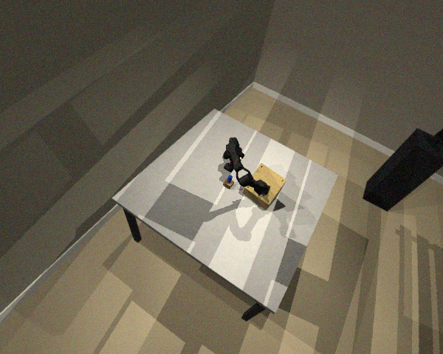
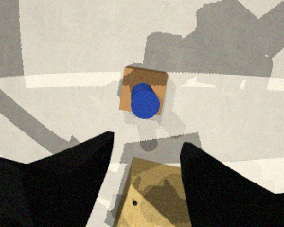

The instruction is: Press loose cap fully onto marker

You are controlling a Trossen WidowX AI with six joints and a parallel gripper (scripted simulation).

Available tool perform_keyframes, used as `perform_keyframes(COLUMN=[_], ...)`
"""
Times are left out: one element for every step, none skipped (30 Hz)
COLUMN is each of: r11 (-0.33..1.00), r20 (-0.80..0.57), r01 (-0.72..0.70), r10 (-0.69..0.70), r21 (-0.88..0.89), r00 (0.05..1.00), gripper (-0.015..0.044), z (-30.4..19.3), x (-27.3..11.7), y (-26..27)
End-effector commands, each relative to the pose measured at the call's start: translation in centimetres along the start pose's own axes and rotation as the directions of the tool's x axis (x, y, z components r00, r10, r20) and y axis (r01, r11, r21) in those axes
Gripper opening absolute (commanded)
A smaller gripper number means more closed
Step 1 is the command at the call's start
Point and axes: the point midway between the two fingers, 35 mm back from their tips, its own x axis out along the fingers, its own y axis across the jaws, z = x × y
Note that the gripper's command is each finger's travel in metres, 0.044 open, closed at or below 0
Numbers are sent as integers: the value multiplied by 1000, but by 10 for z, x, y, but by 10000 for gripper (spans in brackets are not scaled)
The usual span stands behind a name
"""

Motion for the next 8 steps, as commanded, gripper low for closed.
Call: perform_keyframes(r11=[1000, 1000, 1000, 1000, 1000, 1000, 1000, 1000], r20=[-7, -7, -7, -7, -7, -7, -7, -7], r01=[-2, -2, -2, -2, -2, -2, -2, -2], r10=[2, 2, 2, 2, 2, 2, 2, 2], r21=[0, 0, 0, 0, 0, 0, 0, 0], r00=[1000, 1000, 1000, 1000, 1000, 1000, 1000, 1000], gripper=[289, 315, 341, 368, 394, 420, 440, 440], z=[-1, -1, -1, -1, -1, -1, -1, -1], x=[1, 1, 1, 1, 1, 1, 1, 1], y=[-1, -1, -1, -1, -1, -1, -1, -1])
